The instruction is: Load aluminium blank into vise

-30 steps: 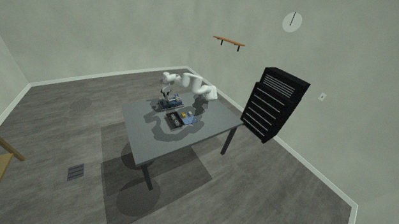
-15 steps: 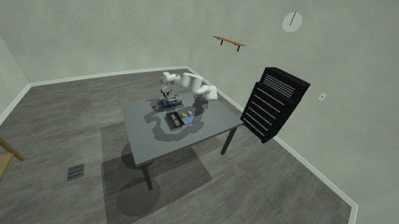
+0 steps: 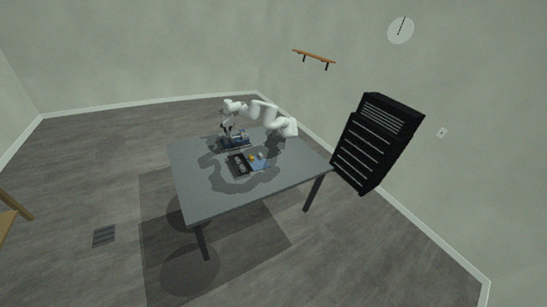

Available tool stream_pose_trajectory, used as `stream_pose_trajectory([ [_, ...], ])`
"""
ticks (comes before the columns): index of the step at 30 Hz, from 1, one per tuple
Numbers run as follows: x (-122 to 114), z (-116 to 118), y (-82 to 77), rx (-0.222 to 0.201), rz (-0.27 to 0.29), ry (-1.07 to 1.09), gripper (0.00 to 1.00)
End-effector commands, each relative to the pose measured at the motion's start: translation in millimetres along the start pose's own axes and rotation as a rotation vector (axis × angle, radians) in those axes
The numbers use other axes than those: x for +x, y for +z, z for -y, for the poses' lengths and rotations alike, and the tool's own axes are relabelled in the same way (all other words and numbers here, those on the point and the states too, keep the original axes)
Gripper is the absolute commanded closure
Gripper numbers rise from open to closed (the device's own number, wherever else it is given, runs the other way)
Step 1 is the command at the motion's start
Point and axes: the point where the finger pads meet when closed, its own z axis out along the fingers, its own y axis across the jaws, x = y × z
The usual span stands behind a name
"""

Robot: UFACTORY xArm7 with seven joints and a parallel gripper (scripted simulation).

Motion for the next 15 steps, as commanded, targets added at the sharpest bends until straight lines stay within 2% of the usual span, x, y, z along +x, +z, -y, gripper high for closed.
stream_pose_trajectory([
  [1,1.2,0.7,-1.2,0.004,-0.004,0.0,1.0],
  [15,1.1,0.8,6.5,0.004,-0.004,0.0,1.0],
])
